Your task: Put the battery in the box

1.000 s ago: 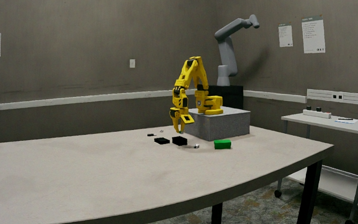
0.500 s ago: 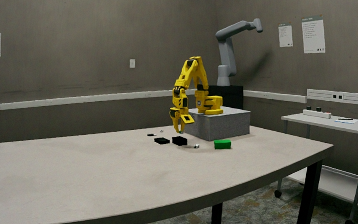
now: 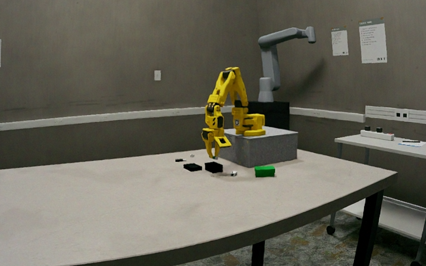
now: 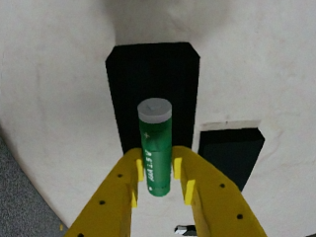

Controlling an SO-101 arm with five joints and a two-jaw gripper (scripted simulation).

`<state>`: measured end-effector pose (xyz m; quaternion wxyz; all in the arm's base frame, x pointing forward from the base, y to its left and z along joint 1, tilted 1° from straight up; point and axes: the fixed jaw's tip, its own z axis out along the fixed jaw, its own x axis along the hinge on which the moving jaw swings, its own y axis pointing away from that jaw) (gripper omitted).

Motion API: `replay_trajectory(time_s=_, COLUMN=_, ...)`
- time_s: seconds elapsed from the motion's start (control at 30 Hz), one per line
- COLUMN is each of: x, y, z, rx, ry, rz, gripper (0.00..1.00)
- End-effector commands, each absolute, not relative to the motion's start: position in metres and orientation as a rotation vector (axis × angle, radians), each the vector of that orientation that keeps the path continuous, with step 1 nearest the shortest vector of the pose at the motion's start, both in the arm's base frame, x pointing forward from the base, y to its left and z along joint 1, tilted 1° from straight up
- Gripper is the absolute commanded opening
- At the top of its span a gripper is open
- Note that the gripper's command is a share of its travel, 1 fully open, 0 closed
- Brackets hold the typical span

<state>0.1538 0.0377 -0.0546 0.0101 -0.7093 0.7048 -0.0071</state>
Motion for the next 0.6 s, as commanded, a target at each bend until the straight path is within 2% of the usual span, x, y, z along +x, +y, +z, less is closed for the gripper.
replay_trajectory(time_s=0.0, x=0.1505, y=0.0358, z=-0.0591, rx=-2.222, ry=2.209, rz=-0.008, gripper=0.03)
replay_trajectory(time_s=0.57, x=0.1504, y=0.0358, z=-0.0654, rx=-2.222, ry=2.209, rz=-0.008, gripper=0.03)
